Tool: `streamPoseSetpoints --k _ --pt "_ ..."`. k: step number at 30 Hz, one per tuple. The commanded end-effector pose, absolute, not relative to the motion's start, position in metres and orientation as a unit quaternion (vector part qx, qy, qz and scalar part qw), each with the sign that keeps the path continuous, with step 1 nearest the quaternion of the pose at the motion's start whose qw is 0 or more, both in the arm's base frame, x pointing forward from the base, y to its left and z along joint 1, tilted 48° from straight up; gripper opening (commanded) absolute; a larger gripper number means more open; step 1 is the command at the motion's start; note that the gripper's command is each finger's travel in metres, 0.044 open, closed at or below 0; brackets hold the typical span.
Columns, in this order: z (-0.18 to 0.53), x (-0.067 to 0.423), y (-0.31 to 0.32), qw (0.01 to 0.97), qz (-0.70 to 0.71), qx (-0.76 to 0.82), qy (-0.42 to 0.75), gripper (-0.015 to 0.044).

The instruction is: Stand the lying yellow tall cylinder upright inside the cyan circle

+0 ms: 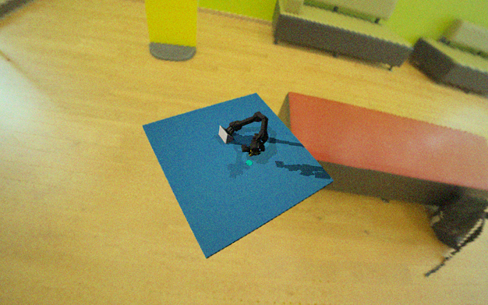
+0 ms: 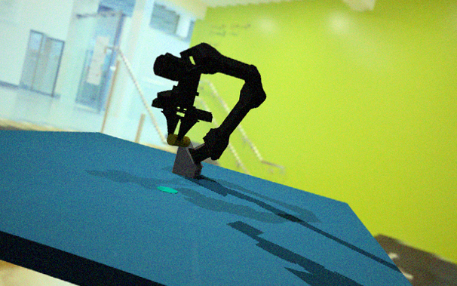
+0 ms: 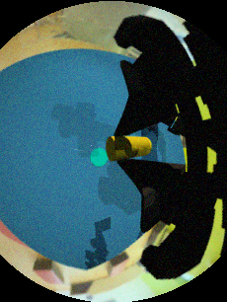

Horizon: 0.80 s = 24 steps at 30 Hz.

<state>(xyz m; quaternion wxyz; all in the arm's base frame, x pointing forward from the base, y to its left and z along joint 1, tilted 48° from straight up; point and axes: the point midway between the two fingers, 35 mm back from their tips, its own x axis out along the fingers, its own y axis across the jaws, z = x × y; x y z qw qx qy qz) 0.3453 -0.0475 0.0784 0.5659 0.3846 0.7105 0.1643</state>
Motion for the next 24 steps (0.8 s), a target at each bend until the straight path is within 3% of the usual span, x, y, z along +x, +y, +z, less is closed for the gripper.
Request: streamPoseSetpoints --k 1,24 --pt "0.089 0.344 -0.038 0.566 0.168 0.385 0.710 0.0105" --pt "0.077 0.343 -0.033 0.601 0.136 0.351 0.705 0.0105"
